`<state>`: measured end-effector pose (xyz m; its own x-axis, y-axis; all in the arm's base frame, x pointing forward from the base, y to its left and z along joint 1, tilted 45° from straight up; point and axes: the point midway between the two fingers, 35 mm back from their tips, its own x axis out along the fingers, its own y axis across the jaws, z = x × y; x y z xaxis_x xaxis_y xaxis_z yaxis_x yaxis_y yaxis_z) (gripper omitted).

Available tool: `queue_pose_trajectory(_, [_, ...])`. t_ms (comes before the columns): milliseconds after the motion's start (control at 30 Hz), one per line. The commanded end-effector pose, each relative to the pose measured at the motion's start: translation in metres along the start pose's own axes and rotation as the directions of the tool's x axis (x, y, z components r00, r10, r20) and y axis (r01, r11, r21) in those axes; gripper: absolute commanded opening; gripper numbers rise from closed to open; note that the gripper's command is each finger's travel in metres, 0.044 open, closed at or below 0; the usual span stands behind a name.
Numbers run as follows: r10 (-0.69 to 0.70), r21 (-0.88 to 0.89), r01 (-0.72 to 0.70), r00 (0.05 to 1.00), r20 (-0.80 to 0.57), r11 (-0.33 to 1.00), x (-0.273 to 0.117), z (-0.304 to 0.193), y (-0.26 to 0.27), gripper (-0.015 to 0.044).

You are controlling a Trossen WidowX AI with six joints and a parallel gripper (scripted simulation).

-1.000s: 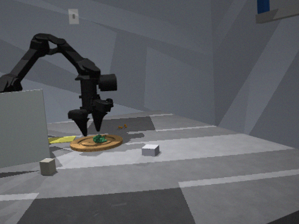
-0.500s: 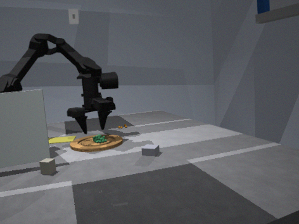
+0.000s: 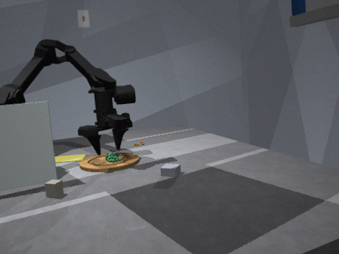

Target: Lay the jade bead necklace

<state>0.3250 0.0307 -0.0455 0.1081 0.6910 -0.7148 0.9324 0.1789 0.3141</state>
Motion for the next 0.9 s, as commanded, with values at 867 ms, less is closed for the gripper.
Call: queue_pose_trajectory(867, [-0.006,0.010,0.006,1.000,-0.006,1.000,0.024,-0.002,-0.002,0.0170])
